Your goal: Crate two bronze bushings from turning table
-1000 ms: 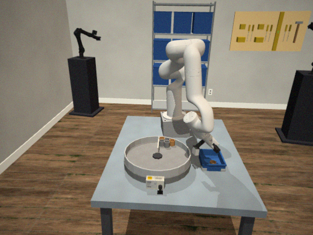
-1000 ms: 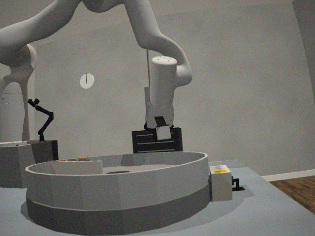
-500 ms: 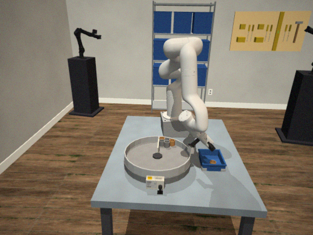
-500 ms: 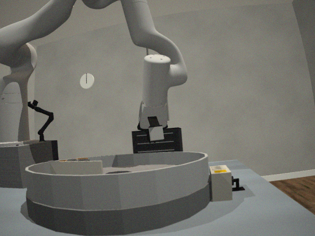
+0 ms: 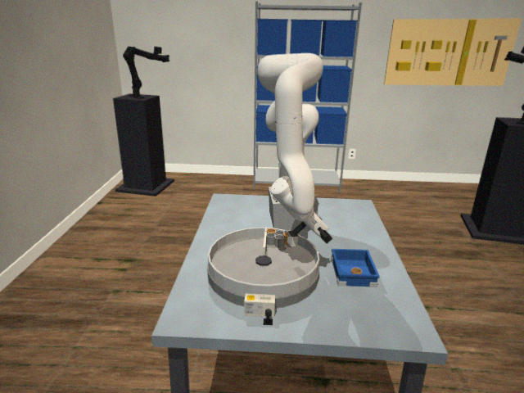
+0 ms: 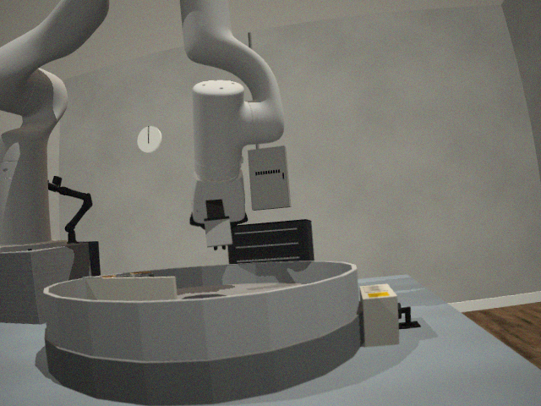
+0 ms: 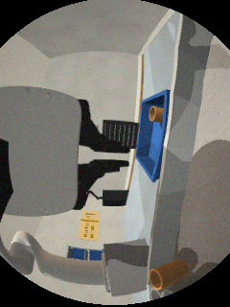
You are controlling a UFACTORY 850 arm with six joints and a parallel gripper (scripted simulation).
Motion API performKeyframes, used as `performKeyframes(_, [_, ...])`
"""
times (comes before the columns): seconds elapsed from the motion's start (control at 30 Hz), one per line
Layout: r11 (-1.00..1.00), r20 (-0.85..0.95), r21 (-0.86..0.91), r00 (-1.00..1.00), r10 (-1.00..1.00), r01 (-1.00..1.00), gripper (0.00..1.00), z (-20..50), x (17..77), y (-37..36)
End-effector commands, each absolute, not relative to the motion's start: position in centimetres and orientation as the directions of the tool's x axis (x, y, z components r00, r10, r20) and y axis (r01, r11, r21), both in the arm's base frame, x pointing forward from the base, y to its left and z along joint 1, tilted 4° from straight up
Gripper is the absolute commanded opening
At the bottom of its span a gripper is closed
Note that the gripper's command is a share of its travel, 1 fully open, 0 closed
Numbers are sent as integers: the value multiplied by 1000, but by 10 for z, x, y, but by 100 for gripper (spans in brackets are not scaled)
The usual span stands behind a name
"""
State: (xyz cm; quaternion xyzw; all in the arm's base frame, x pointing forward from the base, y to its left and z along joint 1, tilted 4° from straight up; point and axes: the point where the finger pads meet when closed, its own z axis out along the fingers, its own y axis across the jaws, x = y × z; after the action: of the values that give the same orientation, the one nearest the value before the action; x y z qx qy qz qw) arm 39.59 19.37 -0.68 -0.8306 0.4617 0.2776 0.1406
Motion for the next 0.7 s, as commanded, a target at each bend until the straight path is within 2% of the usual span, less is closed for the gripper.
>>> performKeyframes(0.0, [-533, -589, 18, 422, -689, -846, 10, -3, 382, 155])
performKeyframes(0.5, [-533, -589, 18, 422, -689, -846, 10, 3, 335, 49])
performKeyframes(0.67, [-533, -589, 18, 422, -689, -846, 10, 3, 332, 43])
